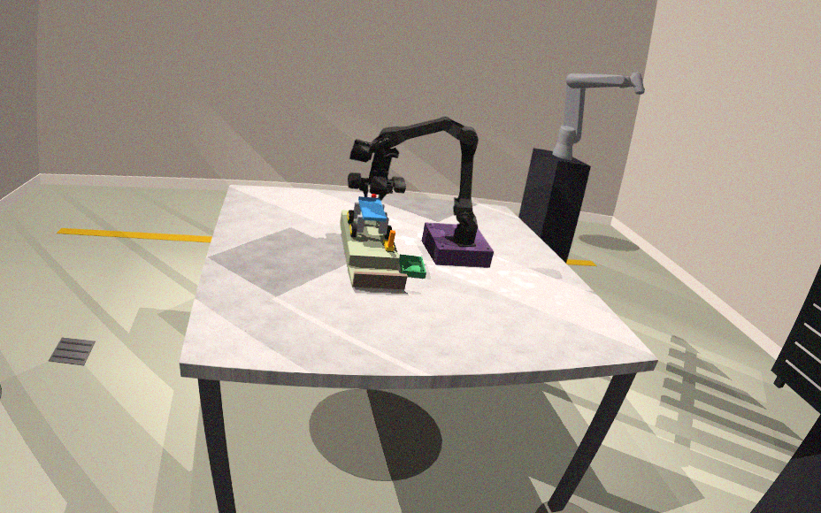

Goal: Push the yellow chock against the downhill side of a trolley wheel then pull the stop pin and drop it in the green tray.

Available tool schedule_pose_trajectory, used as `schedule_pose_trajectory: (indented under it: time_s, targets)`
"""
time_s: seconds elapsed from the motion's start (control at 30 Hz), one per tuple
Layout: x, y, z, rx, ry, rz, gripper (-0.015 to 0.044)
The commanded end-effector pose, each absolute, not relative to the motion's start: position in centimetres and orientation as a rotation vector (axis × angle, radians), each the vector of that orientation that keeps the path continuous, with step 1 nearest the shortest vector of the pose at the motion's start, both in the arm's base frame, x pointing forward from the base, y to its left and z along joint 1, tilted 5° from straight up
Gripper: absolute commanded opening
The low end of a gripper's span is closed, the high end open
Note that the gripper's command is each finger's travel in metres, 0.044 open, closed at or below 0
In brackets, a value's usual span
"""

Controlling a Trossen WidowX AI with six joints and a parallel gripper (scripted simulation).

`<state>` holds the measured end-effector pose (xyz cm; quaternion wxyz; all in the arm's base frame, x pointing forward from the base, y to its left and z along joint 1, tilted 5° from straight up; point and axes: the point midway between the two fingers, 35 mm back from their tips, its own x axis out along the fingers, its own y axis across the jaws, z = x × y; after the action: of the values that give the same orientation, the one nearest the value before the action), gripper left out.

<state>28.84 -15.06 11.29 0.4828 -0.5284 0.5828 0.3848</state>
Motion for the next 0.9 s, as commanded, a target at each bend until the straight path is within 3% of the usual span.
schedule_pose_trajectory:
  time_s: [0.0, 0.07, 0.2, 0.53, 0.87]
  targets:
    - [28.7, -15.1, 10.7, -1.289, 1.421, 0.948, 0.0190]
    - [28.7, -15.1, 10.7, -1.289, 1.421, 0.948, 0.0190]
    - [28.8, -15.1, 11.0, -1.286, 1.421, 0.939, 0.0085]
    - [28.8, -15.1, 11.0, -1.287, 1.421, 0.939, 0.0000]
    - [28.6, -15.0, 11.7, -1.289, 1.421, 0.948, 0.0000]
